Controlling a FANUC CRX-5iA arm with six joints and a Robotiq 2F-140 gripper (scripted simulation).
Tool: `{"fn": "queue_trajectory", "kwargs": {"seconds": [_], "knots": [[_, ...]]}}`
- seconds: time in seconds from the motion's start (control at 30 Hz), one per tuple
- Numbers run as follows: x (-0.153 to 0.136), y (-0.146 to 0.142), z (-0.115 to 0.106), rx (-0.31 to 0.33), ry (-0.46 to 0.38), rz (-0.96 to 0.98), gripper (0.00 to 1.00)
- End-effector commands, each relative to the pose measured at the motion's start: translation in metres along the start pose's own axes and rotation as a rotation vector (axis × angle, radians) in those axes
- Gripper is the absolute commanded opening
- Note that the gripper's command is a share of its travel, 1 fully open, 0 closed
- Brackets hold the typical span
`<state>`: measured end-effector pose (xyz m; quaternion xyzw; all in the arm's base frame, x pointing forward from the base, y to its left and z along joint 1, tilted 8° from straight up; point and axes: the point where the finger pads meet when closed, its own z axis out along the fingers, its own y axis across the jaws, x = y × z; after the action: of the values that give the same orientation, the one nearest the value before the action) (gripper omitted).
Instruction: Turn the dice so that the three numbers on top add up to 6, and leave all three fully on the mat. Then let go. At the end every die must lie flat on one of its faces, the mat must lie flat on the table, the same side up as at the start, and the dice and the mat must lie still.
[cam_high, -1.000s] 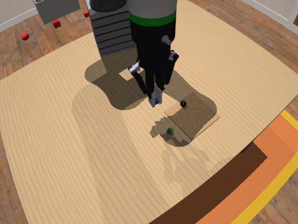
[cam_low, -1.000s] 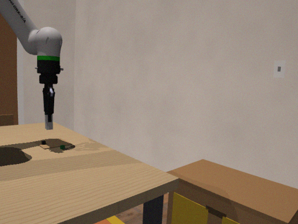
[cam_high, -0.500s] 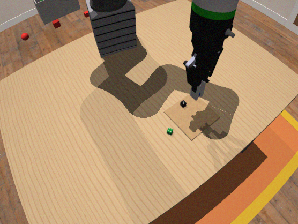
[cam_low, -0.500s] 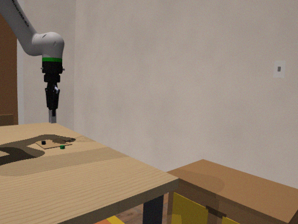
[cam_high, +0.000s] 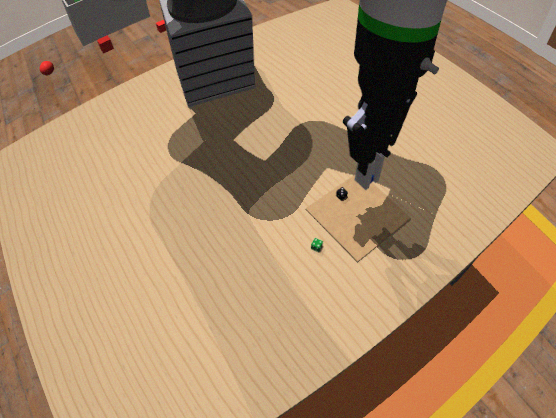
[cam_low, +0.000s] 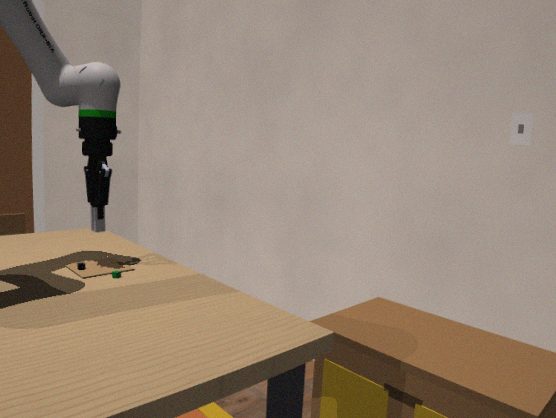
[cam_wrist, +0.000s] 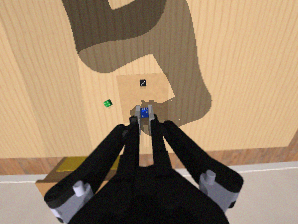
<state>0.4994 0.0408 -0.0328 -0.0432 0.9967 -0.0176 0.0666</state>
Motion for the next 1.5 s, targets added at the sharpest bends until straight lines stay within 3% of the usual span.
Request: {"fn": "queue_trajectory", "kwargs": {"seconds": [0.0, 0.7, 1.47], "knots": [[0.000, 0.000, 0.009, 0.000, 0.000, 0.000, 0.07], [0.000, 0.000, 0.086, 0.000, 0.000, 0.000, 0.07], [0.000, 0.000, 0.091, 0.000, 0.000, 0.000, 0.07]]}}
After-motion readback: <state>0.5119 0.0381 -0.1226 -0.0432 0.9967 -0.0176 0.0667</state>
